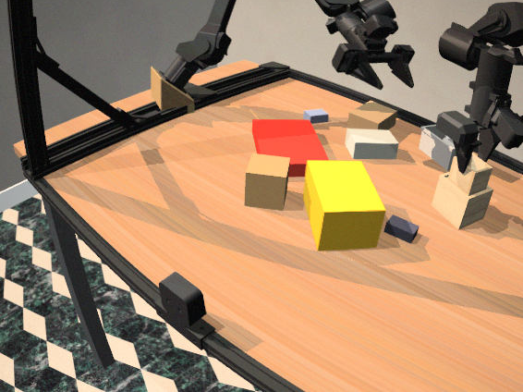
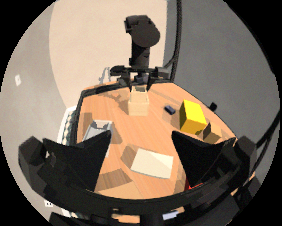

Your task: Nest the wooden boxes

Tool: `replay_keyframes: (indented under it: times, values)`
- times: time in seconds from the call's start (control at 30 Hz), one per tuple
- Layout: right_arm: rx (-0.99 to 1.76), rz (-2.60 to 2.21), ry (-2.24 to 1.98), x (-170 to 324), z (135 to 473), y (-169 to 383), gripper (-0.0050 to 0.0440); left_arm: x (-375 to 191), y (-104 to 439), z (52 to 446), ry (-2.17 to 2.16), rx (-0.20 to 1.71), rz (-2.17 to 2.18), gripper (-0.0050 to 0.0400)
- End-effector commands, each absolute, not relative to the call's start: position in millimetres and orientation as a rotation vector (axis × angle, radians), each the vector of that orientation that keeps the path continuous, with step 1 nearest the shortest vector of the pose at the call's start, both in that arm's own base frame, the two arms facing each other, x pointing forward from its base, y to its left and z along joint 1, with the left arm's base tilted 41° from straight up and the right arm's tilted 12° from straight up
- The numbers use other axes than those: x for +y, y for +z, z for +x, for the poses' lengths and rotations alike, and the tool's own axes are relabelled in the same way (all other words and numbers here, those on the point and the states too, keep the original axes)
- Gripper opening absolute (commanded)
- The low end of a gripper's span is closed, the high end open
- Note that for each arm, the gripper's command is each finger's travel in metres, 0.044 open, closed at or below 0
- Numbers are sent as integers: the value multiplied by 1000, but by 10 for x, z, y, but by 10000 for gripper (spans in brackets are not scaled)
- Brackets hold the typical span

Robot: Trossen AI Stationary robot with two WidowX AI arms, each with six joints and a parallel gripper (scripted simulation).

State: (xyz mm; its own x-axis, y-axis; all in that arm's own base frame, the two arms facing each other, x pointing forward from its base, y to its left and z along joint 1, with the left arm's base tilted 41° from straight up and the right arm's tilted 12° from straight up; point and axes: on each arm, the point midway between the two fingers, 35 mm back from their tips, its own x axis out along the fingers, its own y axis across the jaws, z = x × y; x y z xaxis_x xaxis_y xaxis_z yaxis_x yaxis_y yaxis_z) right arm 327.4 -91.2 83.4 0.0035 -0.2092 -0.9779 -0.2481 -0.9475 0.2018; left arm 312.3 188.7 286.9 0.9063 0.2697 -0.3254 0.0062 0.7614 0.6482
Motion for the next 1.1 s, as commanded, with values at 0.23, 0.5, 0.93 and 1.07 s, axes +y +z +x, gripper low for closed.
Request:
replay_keyframes:
  times: [0.23, 0.5, 0.93, 1.07]
  values:
    - [499, -2204, 2147, -921, 3289, 789, 0, 1885, 2866, 3122, 146, 421, 699, 400]
    - [499, -2204, 2147, -924, 3294, 775, 0, 1885, 2866, 3122, 146, 421, 699, 400]
    - [499, -2204, 2147, -928, 3295, 749, 0, 1885, 2866, 3122, 146, 421, 699, 400]
    - [499, -2204, 2147, -928, 3293, 741, 0, 1885, 2866, 3122, 146, 421, 699, 400]
